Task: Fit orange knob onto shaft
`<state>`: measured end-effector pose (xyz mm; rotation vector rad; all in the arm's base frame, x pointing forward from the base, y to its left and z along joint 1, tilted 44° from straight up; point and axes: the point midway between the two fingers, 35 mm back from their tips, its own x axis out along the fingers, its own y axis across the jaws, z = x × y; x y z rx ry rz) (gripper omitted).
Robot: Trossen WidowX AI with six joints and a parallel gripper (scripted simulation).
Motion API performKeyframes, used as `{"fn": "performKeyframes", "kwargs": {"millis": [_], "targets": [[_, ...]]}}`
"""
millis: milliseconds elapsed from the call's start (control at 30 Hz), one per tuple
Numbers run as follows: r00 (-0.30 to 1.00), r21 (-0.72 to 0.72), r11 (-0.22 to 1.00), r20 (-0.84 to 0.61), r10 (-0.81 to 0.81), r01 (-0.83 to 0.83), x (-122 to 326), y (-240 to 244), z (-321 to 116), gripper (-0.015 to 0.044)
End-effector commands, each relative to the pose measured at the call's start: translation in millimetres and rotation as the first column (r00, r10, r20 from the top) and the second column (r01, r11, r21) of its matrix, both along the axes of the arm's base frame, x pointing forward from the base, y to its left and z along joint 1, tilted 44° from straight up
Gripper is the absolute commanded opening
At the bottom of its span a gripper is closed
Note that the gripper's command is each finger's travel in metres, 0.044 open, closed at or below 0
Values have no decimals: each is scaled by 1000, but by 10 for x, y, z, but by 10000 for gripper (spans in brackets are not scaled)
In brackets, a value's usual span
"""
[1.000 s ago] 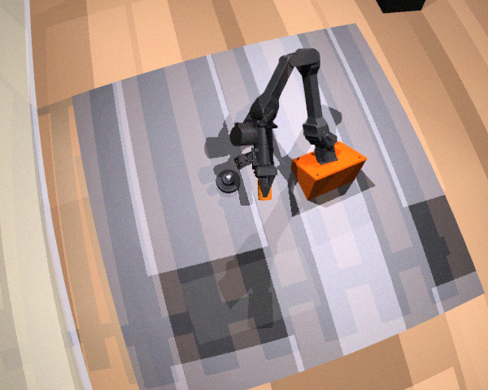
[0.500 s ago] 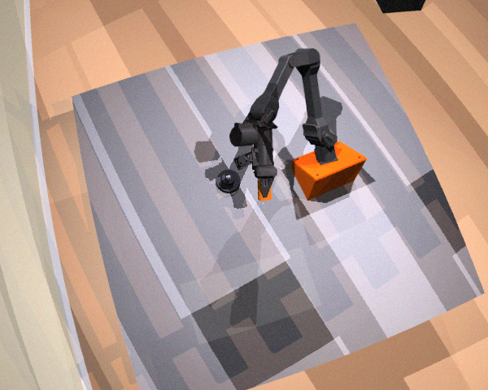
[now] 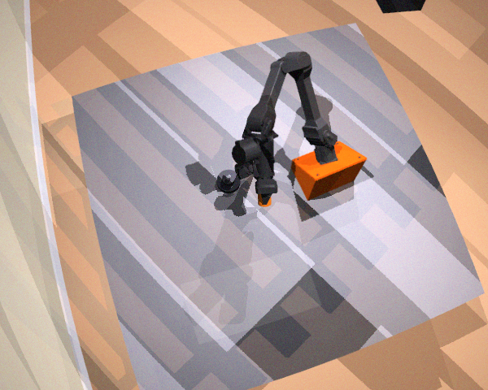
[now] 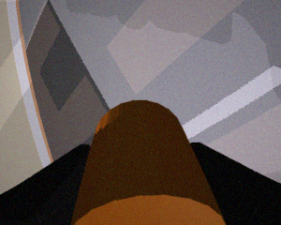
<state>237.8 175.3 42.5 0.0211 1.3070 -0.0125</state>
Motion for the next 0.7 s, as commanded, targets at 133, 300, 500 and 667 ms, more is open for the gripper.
{"fn": "performKeyframes", "kwargs": {"millis": [133, 300, 500, 667], "targets": [[999, -174, 984, 6, -49, 49, 42, -40, -123, 0], [997, -269, 960, 9, -77, 76, 61, -72, -200, 0], [994, -374, 921, 15, -109, 106, 83, -110, -290, 0], [991, -455, 881, 22, -135, 130, 101, -141, -363, 0]]}}
